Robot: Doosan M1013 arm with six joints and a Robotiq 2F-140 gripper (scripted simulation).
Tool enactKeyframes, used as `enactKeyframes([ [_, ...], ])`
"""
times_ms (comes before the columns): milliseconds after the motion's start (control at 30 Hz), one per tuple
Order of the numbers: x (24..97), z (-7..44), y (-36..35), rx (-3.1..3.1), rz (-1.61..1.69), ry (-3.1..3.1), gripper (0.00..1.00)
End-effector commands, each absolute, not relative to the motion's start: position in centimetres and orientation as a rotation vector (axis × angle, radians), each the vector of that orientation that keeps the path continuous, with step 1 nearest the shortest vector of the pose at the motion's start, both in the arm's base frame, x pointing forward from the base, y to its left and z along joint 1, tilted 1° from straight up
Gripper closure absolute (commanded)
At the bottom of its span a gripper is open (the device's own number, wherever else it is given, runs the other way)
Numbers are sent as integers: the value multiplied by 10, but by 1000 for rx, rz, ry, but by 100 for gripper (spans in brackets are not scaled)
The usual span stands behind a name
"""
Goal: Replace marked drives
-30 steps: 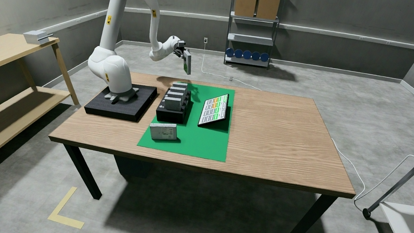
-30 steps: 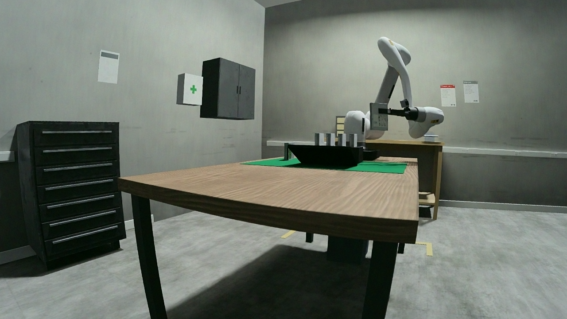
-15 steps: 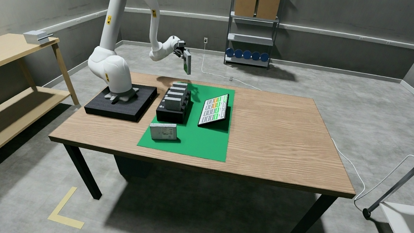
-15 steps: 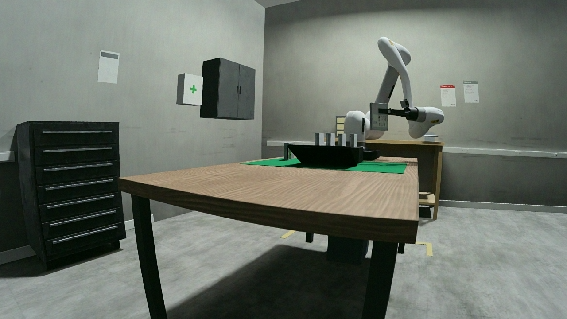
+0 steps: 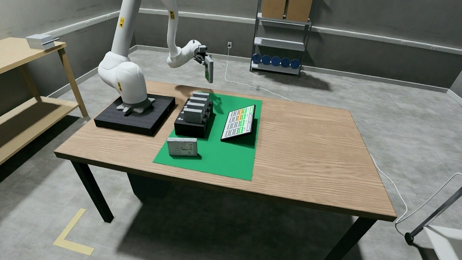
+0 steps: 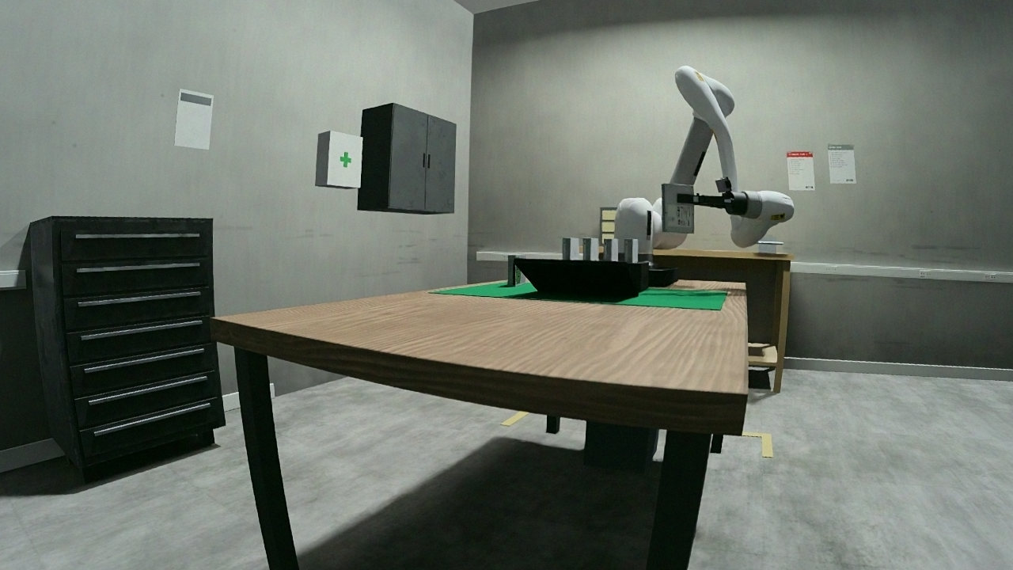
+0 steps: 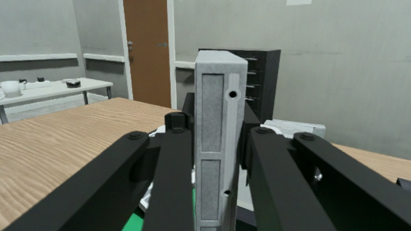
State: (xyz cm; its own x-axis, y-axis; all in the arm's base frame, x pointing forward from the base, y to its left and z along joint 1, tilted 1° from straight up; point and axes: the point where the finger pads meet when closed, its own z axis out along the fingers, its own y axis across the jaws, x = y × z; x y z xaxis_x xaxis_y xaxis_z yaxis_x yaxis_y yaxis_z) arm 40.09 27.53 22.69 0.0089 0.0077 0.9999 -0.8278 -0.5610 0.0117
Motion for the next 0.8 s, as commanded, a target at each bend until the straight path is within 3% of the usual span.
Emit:
enactKeyframes([
  [0, 401, 227, 276, 1634, 1626, -855, 90],
  [767, 400, 227, 287, 1634, 1626, -855, 90],
])
